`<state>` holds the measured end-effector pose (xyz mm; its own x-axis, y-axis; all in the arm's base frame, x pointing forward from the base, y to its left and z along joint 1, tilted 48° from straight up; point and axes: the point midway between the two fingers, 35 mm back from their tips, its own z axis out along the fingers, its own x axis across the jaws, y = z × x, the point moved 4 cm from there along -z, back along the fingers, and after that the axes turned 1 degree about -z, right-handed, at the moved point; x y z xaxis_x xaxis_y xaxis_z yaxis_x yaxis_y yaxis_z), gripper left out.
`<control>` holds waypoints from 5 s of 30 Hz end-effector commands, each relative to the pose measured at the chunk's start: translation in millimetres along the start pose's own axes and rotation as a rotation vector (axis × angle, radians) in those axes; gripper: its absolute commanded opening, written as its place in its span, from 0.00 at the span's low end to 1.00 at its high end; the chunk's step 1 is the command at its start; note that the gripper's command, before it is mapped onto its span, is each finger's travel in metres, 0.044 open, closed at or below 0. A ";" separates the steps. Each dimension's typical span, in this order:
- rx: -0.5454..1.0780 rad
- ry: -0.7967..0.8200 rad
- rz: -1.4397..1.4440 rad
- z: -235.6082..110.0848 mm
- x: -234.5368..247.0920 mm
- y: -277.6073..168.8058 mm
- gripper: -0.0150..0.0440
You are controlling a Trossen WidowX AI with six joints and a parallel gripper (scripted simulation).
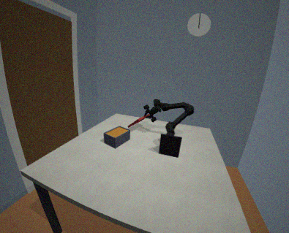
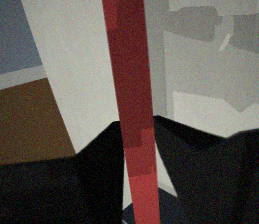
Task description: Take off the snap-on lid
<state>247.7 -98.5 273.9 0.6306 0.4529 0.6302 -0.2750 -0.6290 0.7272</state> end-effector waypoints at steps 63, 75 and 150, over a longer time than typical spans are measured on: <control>0.004 0.011 -0.004 33.3 -38.4 -1.7 0.25; 0.003 0.011 -0.005 39.5 -45.7 -1.8 0.25; 0.002 0.011 -0.007 55.1 -78.2 2.3 1.00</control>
<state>242.7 -171.5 214.9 0.6202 0.4645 0.6322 -0.2757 -0.6254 0.7299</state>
